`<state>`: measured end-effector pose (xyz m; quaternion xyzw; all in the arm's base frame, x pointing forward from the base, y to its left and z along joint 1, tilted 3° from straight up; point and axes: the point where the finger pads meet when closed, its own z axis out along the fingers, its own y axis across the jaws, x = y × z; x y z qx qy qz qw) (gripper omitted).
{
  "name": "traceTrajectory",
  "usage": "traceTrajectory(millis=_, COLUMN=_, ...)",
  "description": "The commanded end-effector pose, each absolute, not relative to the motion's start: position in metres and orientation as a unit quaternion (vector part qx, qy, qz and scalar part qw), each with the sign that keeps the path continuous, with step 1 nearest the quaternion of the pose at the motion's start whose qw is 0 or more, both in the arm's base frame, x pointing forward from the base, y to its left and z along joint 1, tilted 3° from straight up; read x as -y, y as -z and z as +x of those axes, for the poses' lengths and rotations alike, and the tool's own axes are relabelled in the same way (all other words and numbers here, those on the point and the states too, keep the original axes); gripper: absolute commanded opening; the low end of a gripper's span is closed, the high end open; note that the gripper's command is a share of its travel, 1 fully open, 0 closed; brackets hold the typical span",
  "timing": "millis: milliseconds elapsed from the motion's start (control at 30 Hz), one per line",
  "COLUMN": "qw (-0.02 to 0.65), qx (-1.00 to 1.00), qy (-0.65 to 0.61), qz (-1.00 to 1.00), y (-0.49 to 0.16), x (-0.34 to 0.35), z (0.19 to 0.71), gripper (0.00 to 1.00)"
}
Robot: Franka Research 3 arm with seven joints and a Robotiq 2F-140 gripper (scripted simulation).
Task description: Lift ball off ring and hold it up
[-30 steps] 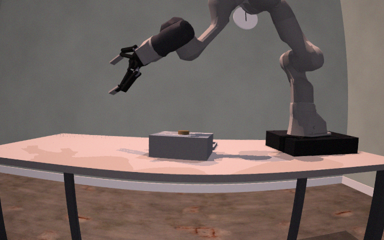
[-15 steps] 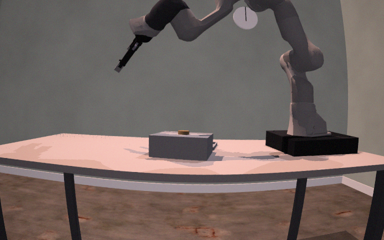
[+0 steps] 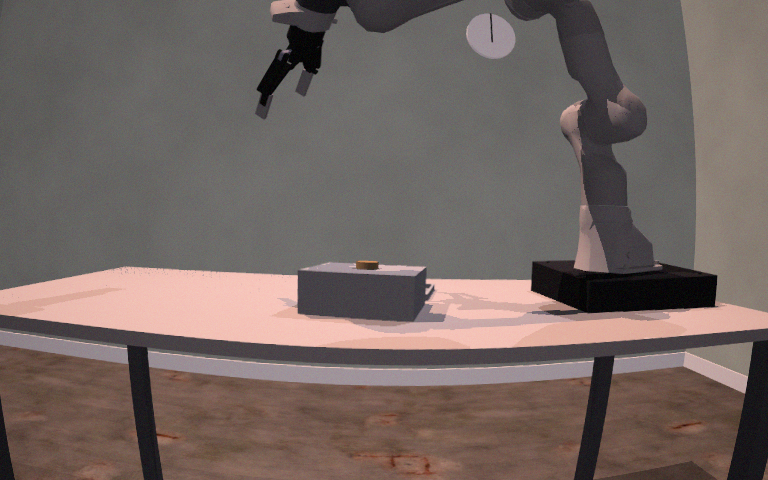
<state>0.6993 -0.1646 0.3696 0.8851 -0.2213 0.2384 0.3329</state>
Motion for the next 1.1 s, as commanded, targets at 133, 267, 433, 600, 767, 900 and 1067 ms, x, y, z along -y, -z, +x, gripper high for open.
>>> traceTrajectory(millis=133, qw=0.251, qx=0.310, qy=-0.150, qz=0.904, y=-0.372, x=0.143, z=0.643, gripper=1.00)
traceTrajectory(millis=267, qw=0.209, qx=0.337, qy=-0.123, qz=0.910, y=-0.377, x=0.124, z=0.625, gripper=1.00)
traceTrajectory(millis=433, qw=0.140, qx=0.366, qy=-0.081, qz=0.916, y=-0.387, x=0.088, z=0.600, gripper=1.00)
traceTrajectory(millis=600, qw=0.074, qx=0.381, qy=-0.042, qz=0.921, y=-0.401, x=0.048, z=0.578, gripper=1.00)
traceTrajectory(millis=767, qw=0.022, qx=0.379, qy=-0.012, qz=0.925, y=-0.412, x=0.017, z=0.563, gripper=1.00)
traceTrajectory(millis=900, qw=-0.007, qx=0.336, qy=0.001, qz=0.942, y=-0.376, x=0.023, z=0.564, gripper=1.00)
traceTrajectory(millis=1067, qw=-0.012, qx=0.295, qy=0.001, qz=0.955, y=-0.332, x=0.044, z=0.567, gripper=1.00)
